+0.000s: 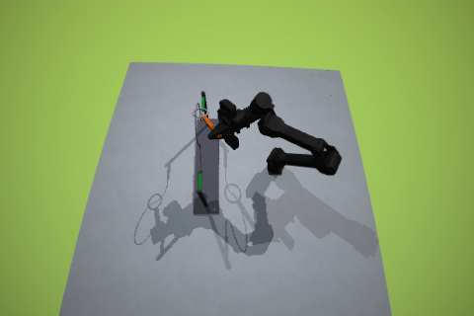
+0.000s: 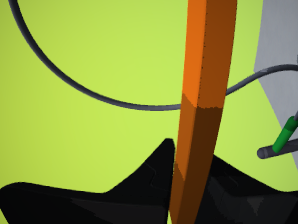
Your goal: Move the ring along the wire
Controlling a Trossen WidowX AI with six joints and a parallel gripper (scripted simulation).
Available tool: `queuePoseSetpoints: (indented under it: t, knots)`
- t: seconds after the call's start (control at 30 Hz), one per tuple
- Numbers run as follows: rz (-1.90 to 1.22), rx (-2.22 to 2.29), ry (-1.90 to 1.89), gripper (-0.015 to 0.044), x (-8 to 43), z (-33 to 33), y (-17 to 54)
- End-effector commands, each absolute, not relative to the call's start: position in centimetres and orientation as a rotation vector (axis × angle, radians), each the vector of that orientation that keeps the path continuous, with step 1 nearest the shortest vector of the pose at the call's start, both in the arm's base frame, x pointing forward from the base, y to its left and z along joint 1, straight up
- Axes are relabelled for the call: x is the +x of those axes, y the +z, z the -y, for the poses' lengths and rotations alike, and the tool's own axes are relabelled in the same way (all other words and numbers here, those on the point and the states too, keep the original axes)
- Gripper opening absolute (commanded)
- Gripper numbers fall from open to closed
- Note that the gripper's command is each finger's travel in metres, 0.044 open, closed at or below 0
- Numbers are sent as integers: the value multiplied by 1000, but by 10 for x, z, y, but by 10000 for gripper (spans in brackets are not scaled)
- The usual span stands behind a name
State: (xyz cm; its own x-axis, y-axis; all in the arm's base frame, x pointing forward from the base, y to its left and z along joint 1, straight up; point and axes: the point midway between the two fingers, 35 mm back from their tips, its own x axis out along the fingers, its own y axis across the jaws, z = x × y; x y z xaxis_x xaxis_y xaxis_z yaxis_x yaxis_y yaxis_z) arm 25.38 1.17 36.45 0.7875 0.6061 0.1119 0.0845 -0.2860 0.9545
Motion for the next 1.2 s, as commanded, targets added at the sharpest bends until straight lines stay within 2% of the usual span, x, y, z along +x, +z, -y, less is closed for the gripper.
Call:
queuePoseSetpoints:
  t: [0.0,1.17]
  knots:
    - [-541,1771,551,-150,253,-12,367]
    - [-612,1309,382,-150,253,-13,351]
